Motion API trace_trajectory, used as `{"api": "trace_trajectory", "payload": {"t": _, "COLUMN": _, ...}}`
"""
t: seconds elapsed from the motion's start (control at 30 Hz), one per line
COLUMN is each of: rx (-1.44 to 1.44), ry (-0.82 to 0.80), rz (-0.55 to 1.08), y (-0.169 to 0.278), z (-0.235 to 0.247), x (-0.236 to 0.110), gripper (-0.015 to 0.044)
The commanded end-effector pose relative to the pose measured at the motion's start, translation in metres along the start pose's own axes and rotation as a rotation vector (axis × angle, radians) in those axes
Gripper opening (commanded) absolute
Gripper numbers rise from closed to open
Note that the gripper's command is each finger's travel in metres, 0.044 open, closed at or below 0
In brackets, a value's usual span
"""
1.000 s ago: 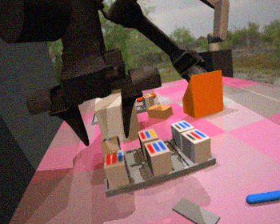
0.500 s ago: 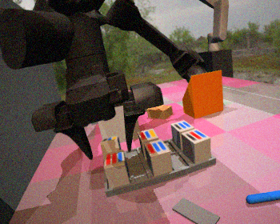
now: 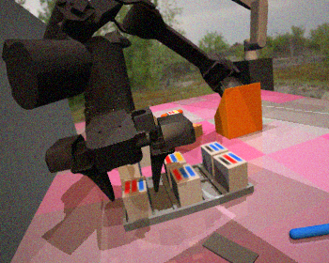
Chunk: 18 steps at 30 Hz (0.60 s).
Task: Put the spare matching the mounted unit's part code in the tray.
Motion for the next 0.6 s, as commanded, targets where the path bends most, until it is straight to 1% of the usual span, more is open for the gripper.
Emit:
{"api": "trace_trajectory", "payload": {"t": 0.0, "rx": -0.003, "ry": -0.001, "rz": 0.005, "y": 0.001, "z": 0.001, "x": 0.009, "gripper": 0.03}}
{"api": "trace_trajectory", "payload": {"t": 0.27, "rx": -0.003, "ry": -0.001, "rz": 0.006, "y": 0.002, "z": 0.003, "x": 0.021, "gripper": 0.03}}
{"api": "trace_trajectory", "payload": {"t": 0.53, "rx": -0.003, "ry": -0.001, "rz": 0.006, "y": 0.002, "z": 0.003, "x": 0.021, "gripper": 0.03}}
{"api": "trace_trajectory", "payload": {"t": 0.57, "rx": 0.0, "ry": -0.002, "rz": 0.004, "y": 0.002, "z": 0.003, "x": 0.02, "gripper": 0.0274}}
Point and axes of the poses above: the point midway between the two fingers, 35 mm back from their tips, its own x axis out along the fingers, its own z axis across the jaws, y = z × x, the point moved 2 cm from there along -x, back along the fingers, and after that the axes turned 6 degrees about -x, right-handed, at the moved point
